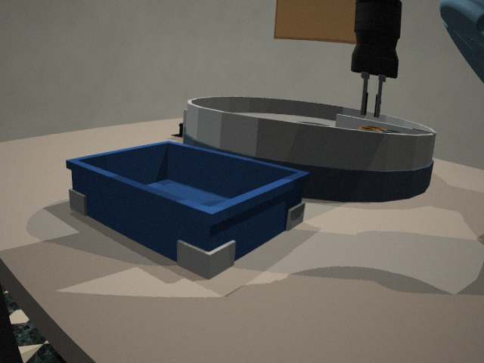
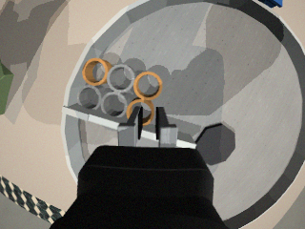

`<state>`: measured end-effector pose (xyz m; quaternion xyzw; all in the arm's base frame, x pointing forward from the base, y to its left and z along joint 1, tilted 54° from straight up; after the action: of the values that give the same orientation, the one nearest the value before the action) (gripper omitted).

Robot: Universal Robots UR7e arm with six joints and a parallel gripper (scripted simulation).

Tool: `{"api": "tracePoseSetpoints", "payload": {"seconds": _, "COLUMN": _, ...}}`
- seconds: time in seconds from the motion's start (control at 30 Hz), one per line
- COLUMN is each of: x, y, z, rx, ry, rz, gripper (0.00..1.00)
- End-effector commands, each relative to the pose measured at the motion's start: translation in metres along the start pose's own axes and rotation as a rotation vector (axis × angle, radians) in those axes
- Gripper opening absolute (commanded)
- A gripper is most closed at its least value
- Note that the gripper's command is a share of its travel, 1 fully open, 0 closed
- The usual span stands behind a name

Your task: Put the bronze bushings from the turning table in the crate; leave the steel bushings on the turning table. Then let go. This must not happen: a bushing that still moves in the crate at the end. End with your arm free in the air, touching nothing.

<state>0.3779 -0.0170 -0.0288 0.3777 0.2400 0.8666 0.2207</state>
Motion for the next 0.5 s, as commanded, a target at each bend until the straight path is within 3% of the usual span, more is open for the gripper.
{"api": "tracePoseSetpoints", "payload": {"seconds": 0.0, "x": -0.0006, "y": -0.0001, "z": 0.0001, "rx": 0.000, "ry": 0.001, "rz": -0.002, "gripper": 0.40}}
{"api": "tracePoseSetpoints", "payload": {"seconds": 0.47, "x": -0.0006, "y": -0.0050, "z": 0.0001, "rx": 0.000, "ry": 0.001, "rz": -0.002, "gripper": 0.40}}
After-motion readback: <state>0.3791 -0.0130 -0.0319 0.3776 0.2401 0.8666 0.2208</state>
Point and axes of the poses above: the point where the finger pads meet when closed, its own y axis back along the fingers, its own z axis across the jaws, x = y × z, the point moved 1 cm from there along y, back along the fingers, and after that the axes turned 15 degrees about y, right-handed, at the moved point
